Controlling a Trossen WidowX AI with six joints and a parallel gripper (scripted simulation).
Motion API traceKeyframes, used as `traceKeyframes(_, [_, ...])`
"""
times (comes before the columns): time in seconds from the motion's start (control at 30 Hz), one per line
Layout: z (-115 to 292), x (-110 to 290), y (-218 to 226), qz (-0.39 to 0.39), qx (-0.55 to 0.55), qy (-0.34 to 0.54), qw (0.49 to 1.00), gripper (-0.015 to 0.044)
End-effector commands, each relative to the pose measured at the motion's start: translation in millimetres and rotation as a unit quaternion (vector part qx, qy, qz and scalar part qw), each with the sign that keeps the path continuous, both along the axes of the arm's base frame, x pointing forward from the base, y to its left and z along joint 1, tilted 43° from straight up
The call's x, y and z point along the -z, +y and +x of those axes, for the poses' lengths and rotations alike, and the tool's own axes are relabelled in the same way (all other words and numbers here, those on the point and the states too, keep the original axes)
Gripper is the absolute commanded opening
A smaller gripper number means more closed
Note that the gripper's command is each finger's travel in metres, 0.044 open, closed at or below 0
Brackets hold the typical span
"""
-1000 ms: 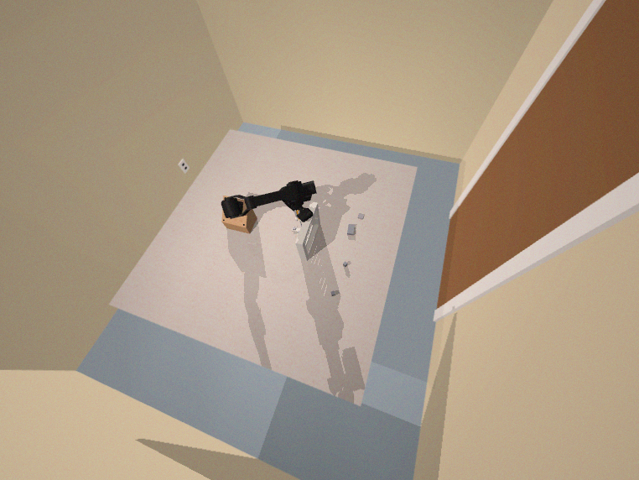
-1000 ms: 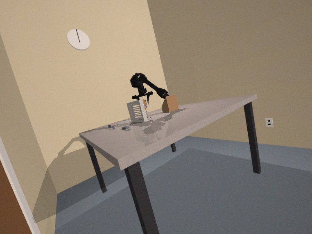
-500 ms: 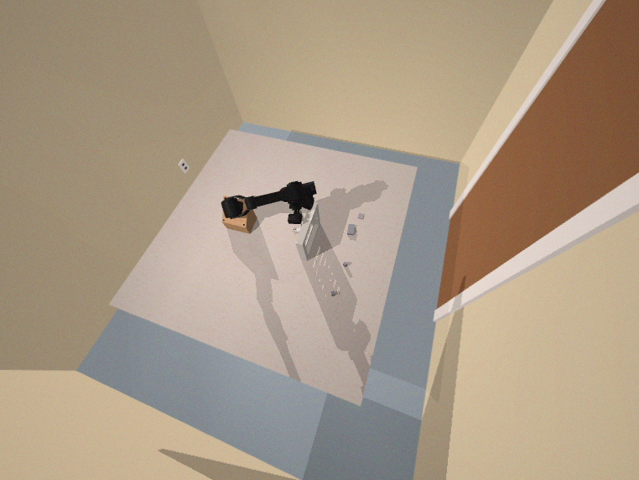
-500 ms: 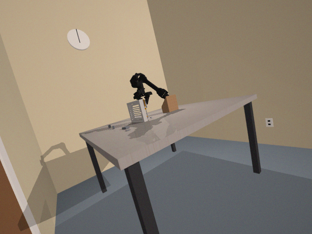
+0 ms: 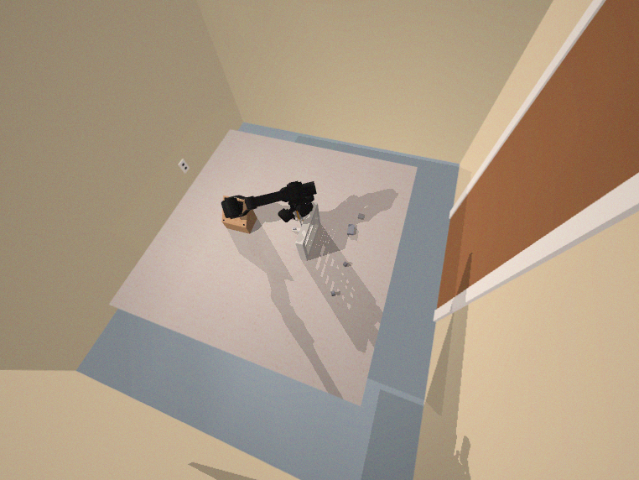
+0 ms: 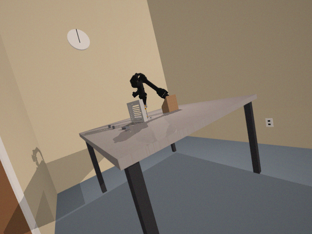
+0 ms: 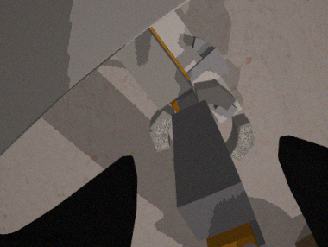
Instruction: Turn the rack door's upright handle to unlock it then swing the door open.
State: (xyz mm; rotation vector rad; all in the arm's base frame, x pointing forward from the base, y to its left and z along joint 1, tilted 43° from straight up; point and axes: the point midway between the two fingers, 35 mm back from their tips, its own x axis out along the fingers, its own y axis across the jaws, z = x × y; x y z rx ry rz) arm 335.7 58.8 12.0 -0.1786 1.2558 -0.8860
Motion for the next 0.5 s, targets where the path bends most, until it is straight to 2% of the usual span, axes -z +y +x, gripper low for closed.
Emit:
traceKeyframes(0.0, [0.9, -0.2, -0.6, 0.003, 0.083, -0.076, 0.994, 0.0282])
traceKeyframes(0.23, [0.8, -0.2, -0.6, 0.009, 0.21, -0.189, 0.959, 0.0282])
traceKeyframes(0.47, [0.8, -0.2, -0.6, 0.015, 0.33, -0.297, 0.896, 0.0282])
